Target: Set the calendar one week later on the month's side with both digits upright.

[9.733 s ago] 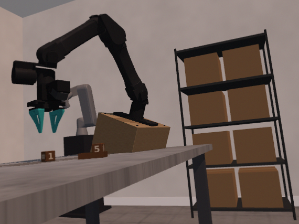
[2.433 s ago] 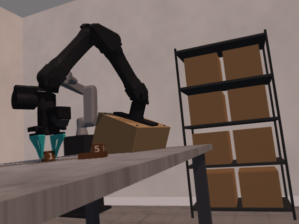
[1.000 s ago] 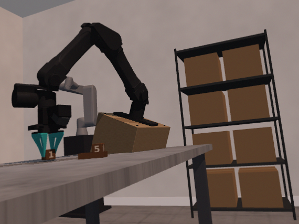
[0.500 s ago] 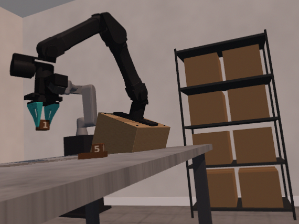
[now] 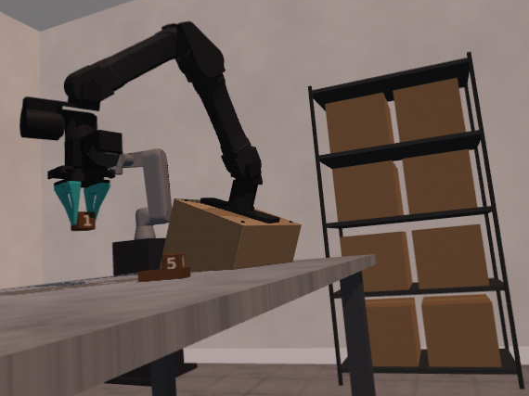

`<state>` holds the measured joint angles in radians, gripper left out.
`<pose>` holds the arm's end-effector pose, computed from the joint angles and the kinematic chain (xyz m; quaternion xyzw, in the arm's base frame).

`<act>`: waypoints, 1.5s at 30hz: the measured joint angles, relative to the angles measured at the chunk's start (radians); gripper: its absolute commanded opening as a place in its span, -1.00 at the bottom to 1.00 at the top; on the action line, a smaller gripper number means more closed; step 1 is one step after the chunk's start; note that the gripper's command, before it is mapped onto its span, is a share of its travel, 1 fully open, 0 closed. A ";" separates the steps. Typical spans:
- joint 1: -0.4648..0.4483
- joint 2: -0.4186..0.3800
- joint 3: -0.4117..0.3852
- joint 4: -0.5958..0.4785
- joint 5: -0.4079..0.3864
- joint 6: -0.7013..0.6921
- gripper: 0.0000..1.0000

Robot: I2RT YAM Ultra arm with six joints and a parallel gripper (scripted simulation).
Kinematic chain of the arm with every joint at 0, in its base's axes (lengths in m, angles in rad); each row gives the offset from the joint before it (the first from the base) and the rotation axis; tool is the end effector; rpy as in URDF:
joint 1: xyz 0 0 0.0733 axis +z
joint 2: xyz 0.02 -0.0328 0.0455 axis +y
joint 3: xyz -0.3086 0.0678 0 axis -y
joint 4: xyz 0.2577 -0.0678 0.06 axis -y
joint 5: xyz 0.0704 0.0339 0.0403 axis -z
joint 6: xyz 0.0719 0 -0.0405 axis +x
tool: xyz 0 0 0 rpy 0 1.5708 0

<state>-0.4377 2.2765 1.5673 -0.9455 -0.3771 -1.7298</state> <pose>0.4130 -0.1628 0.0947 -0.5846 0.7884 0.1241 0.1462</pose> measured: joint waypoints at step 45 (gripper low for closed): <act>0.112 -0.072 -0.034 -0.005 -0.005 1.034 -0.45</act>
<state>-0.3256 2.2047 1.5330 -0.9501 -0.3820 -0.6960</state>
